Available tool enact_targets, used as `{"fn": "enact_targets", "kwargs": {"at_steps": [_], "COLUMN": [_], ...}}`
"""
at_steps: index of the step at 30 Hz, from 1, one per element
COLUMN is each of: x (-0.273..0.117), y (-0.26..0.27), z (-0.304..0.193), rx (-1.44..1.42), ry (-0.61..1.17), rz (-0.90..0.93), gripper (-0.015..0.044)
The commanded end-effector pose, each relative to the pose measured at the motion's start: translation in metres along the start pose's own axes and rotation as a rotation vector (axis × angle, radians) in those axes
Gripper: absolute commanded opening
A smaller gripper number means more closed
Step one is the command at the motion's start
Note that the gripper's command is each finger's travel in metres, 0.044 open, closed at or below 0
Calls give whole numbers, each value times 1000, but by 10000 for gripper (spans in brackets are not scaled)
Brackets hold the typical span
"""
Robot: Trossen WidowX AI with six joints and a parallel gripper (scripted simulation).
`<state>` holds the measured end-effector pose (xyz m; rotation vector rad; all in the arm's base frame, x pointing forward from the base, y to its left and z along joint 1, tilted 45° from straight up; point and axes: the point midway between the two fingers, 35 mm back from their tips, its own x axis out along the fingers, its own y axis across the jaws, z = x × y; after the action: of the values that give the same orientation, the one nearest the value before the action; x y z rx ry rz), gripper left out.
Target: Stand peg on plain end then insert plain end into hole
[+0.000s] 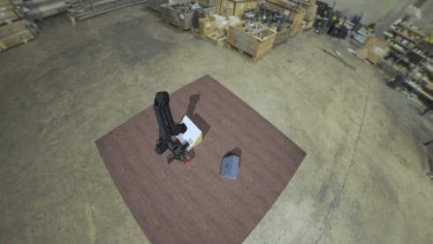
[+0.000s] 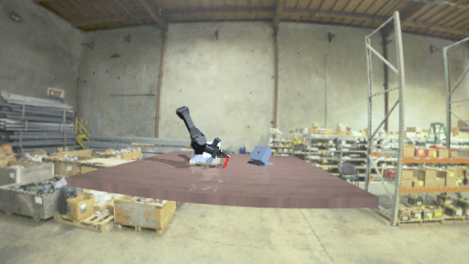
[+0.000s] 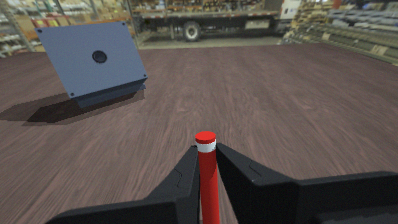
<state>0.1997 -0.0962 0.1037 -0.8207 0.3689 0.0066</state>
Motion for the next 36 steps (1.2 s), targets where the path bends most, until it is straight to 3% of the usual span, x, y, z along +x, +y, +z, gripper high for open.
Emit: {"fn": "enact_targets", "kwargs": {"at_steps": [1, 20, 36], "x": [-2, -12, -11], "y": [4, 5, 3], "z": [-4, -12, -15], "rx": [5, 6, 6], "ry": [-35, -199, -169], "rz": [10, 12, 6], "gripper": [50, 50, 50]}}
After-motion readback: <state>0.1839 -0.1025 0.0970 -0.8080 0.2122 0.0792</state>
